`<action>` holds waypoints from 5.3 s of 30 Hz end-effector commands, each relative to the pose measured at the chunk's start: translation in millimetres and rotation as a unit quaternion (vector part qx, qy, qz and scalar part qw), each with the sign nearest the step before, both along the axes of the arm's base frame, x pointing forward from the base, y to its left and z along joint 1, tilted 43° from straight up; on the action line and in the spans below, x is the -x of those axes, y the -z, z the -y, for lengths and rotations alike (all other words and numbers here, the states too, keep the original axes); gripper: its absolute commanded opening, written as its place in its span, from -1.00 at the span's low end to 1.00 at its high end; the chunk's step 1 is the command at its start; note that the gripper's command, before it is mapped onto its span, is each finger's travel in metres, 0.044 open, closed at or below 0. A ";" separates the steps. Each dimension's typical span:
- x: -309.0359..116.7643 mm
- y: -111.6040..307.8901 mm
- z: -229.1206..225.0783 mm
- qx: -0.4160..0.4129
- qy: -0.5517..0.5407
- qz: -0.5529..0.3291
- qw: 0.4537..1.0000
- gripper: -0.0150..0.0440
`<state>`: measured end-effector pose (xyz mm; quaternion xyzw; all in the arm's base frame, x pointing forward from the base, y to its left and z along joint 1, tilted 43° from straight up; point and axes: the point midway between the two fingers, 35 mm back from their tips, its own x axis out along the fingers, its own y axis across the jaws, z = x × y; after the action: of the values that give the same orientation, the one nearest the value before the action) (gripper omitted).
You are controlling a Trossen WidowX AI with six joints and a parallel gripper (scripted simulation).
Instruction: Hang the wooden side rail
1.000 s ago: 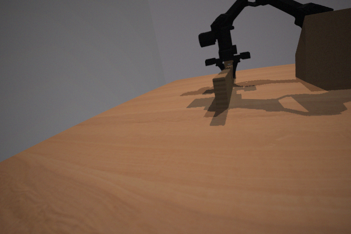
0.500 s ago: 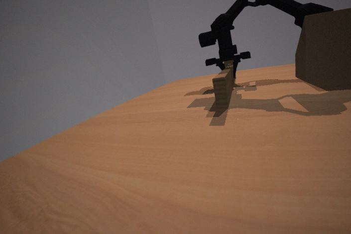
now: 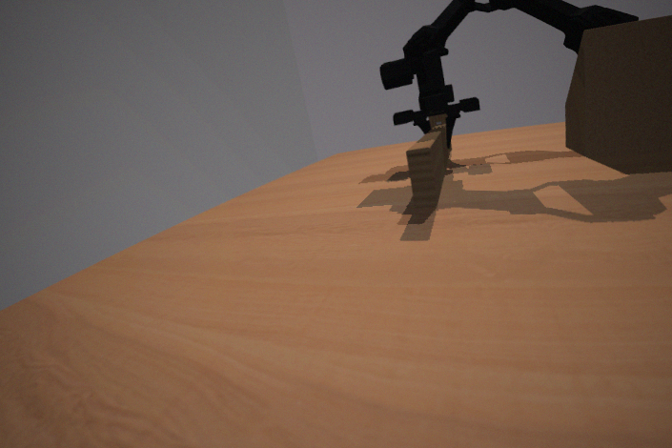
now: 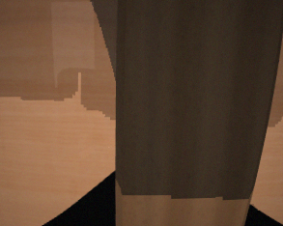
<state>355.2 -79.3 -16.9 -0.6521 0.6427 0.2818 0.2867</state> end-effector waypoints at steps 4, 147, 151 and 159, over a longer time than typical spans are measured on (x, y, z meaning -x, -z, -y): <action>-3.8 -4.6 -5.8 -0.001 -0.004 0.009 1.000 -0.49; -3.1 -22.0 -22.1 -0.002 -0.004 0.009 1.000 -0.49; -3.1 -22.5 -22.5 -0.002 -0.004 0.009 1.000 -0.49; -3.9 -22.7 -21.7 -0.002 -0.004 0.009 1.000 -0.49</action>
<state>353.6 -62.8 1.7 -0.6523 0.6435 0.2840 0.2823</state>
